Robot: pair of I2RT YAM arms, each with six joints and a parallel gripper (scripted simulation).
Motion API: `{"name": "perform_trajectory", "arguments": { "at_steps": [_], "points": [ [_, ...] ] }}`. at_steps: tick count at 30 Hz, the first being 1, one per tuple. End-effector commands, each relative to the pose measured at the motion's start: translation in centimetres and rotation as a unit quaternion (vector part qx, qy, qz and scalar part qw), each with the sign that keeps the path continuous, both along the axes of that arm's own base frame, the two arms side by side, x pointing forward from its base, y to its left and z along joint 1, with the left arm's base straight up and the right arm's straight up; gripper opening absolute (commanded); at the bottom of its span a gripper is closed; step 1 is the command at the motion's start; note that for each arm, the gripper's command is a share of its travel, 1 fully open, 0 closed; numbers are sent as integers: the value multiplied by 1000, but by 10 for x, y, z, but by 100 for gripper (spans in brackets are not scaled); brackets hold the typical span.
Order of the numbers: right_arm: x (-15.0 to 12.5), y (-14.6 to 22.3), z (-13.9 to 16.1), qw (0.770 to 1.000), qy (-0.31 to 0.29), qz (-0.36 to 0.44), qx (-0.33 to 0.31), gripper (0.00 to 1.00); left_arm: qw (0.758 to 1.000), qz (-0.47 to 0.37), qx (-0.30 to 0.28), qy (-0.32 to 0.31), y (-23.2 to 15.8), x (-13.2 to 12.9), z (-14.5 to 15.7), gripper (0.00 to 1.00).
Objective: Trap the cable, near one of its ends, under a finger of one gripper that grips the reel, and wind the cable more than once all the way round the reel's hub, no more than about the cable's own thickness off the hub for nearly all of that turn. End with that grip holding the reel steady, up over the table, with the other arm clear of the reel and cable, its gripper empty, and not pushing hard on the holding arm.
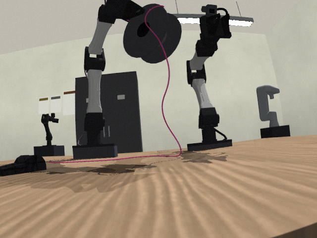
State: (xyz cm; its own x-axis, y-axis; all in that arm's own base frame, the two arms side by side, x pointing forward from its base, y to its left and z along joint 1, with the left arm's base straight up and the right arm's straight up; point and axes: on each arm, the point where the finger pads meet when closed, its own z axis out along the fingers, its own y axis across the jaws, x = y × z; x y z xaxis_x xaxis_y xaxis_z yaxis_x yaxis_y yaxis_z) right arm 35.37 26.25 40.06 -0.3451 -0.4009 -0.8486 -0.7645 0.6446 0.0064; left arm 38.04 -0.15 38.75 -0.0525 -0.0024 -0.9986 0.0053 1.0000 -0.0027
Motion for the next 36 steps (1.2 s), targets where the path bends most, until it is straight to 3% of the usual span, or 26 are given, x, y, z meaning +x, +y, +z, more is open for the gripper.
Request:
{"name": "perform_trajectory", "arguments": {
  "at_steps": [1,3,14,22,36],
  "points": [
    [0,-2,20,1000,-18,-2,19,0,1000,9,5,-27,5,-3,11,34],
    [0,-2,20,1000,-18,-2,19,0,1000,9,5,-27,5,-3,11,34],
    [0,-2,20,1000,-18,-2,19,0,1000,8,4,-27,5,-3,11,80],
    [0,-2,20,1000,-18,-2,19,0,999,17,4,-27,11,-3,11,80],
    [0,-2,20,1000,-18,-2,19,0,997,78,6,-26,57,-7,11,80]
  ]
}}
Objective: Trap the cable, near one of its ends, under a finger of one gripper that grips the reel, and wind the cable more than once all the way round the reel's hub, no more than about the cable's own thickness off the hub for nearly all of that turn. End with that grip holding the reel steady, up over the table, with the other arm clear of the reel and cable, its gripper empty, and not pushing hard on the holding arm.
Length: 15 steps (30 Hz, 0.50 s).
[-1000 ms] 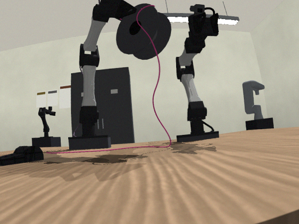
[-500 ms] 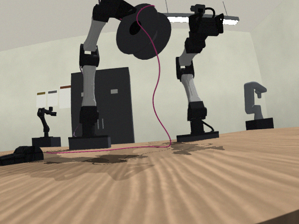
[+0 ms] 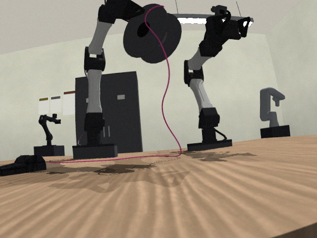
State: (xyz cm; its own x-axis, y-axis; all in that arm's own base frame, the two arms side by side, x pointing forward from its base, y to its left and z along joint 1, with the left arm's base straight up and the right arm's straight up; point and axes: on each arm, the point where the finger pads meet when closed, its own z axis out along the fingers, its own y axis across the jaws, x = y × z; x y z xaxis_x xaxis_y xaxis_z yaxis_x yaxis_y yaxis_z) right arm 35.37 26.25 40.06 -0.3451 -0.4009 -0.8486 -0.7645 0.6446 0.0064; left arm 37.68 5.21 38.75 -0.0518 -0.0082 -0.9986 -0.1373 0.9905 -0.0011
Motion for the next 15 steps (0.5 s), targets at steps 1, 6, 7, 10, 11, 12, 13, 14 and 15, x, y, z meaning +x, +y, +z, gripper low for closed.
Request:
{"name": "perform_trajectory", "arguments": {
  "at_steps": [1,6,7,10,11,12,13,14,15],
  "points": [
    [0,-2,20,1000,-18,-2,19,0,1000,6,7,-26,3,-3,11,80],
    [0,-2,20,1000,-18,-2,19,0,1000,5,7,-26,4,-4,11,80],
    [0,-2,20,1000,-18,-2,19,0,1000,5,7,-26,3,-3,11,80],
    [0,-2,20,1000,-18,-2,19,0,1000,3,6,-25,3,-3,10,80],
    [0,-2,20,1000,-18,-2,19,0,1000,2,6,-24,3,-2,9,80],
    [0,-2,20,1000,-18,-2,19,0,1000,0,5,-22,2,-1,8,80],
    [0,-2,20,1000,-18,-2,19,0,1000,-1,3,-20,2,0,6,80],
    [0,-2,20,1000,-18,-2,19,0,1000,-1,2,-17,2,2,4,80],
    [0,-2,20,1000,-18,-2,19,0,1000,-2,-1,-14,2,3,1,80]
  ]
}}
